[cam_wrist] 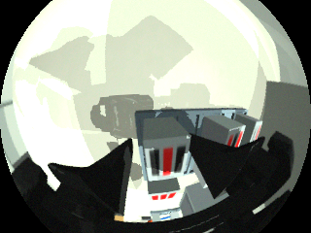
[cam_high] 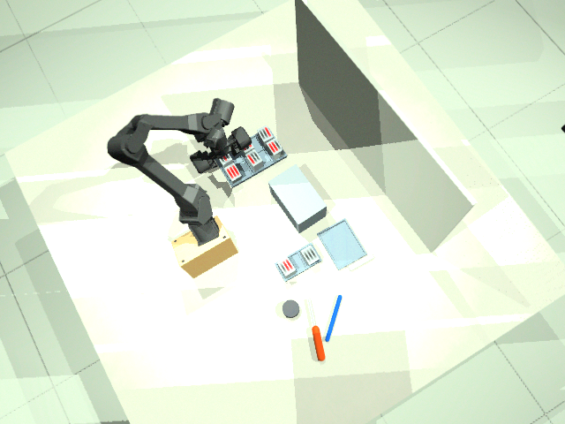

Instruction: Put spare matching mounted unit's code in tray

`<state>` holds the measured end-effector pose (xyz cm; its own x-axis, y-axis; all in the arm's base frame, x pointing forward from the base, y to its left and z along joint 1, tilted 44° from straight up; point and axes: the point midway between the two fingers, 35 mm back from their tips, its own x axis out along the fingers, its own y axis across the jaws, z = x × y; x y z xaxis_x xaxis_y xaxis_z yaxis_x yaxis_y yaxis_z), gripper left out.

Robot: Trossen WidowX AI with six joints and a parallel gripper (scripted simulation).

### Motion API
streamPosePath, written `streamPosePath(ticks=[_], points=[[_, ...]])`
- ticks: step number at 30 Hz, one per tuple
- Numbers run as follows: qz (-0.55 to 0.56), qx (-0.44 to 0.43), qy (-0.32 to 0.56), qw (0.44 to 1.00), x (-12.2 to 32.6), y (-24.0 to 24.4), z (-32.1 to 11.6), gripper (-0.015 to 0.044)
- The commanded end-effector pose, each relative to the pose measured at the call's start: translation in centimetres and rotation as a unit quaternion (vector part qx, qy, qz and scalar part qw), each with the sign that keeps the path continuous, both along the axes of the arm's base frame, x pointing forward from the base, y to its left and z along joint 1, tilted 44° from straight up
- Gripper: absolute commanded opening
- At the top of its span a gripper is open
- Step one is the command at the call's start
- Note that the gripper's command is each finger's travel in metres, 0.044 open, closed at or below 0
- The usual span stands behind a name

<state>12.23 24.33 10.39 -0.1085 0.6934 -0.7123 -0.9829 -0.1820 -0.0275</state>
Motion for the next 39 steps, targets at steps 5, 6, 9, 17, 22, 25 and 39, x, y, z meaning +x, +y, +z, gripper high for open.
streamPosePath(ticks=[5, 6, 9, 17, 22, 25, 39], points=[[-0.001, -0.004, 0.001, 1.0, 0.0, -0.1, -0.2, 0.03], [-0.001, -0.004, 0.001, 1.0, 0.0, -0.1, -0.2, 0.03], [-0.001, -0.004, 0.001, 1.0, 0.0, -0.1, -0.2, 0.03], [0.0, 0.0, 0.0, 1.0, 0.0, 0.0, 0.0, 0.0155], [0.0, 0.0, 0.0, 1.0, 0.0, 0.0, 0.0, 0.0122], [0.0, 0.0, 0.0, 1.0, 0.0, 0.0, 0.0, 0.0043], [0.0, -0.004, -0.001, 1.0, 0.5, -1.2, 1.1, 0.0]])
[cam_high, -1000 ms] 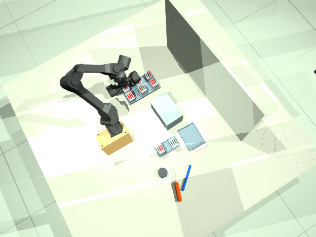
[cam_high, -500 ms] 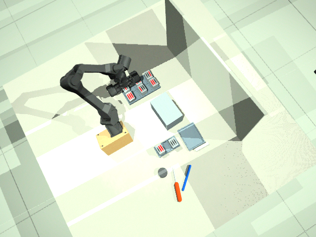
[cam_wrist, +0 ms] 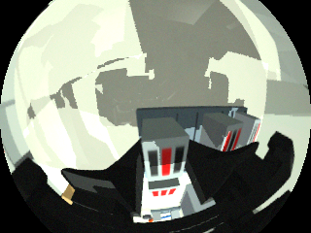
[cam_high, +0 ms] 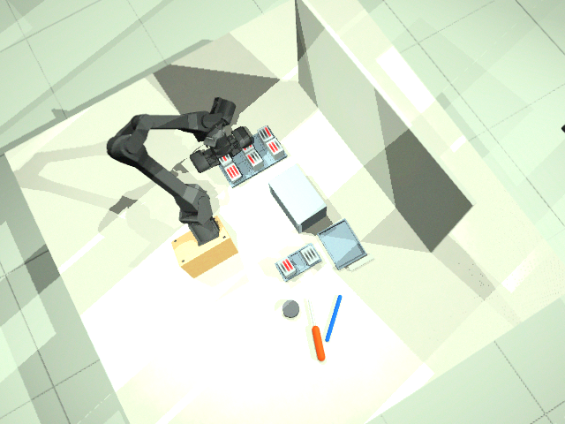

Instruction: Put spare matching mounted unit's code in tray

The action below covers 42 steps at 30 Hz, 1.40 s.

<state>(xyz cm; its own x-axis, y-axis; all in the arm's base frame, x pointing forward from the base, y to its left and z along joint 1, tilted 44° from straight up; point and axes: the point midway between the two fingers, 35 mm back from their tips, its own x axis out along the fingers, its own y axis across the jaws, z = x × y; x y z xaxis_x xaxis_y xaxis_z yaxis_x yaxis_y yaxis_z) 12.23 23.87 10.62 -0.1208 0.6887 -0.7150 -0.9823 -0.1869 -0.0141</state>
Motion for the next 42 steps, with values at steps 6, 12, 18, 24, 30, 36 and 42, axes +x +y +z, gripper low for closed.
streamPosePath(ticks=[6, 12, 18, 24, 30, 36, 42], points=[[-0.002, -0.004, -0.007, 1.0, 1.0, -2.8, 2.9, 0.0], [-0.004, -0.003, -0.006, 1.0, 0.9, -4.9, 5.0, 0.0], [-0.004, -0.003, -0.006, 1.0, 0.9, -5.1, 5.3, 0.0], [-0.006, -0.009, -0.002, 1.0, 1.0, -5.9, 5.5, 0.0], [-0.004, -0.012, -0.004, 1.0, 1.3, -7.7, 7.1, 0.0], [-0.003, -0.009, -0.004, 1.0, 1.1, -9.4, 8.9, 0.0], [-0.004, -0.005, -0.005, 1.0, 0.9, -10.5, 10.2, 0.0]])
